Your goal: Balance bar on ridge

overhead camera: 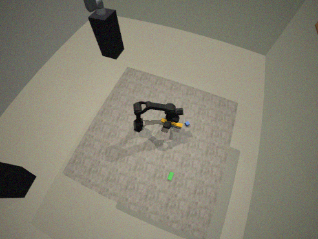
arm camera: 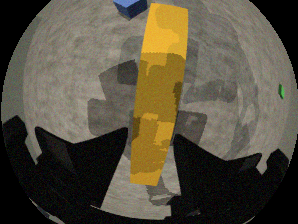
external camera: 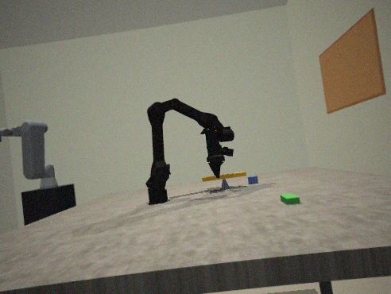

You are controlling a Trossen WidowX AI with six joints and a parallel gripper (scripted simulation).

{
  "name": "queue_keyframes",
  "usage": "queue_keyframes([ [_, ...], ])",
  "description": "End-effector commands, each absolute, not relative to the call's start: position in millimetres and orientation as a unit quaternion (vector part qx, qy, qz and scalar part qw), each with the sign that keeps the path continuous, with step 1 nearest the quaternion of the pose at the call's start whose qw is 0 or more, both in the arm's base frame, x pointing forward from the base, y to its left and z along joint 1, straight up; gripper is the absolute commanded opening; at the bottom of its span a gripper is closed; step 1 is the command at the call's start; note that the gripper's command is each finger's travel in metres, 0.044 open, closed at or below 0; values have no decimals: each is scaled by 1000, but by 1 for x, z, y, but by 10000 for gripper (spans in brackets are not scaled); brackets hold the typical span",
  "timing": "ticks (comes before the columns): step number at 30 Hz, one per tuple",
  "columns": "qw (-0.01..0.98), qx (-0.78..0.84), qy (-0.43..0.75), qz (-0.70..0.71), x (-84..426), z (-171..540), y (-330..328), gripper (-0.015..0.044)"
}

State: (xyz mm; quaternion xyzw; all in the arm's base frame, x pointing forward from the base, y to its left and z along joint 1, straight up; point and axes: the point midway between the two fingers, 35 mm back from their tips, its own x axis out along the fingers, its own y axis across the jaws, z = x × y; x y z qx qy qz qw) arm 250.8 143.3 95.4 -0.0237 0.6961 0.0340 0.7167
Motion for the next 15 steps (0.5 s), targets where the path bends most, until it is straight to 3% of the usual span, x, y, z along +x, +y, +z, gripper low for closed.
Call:
queue_keyframes([
  [1,717,-24,696,34,251,95,143,290],
  [7,717,-24,696,34,251,95,143,440],
  [15,717,-24,696,34,254,152,145,440],
])
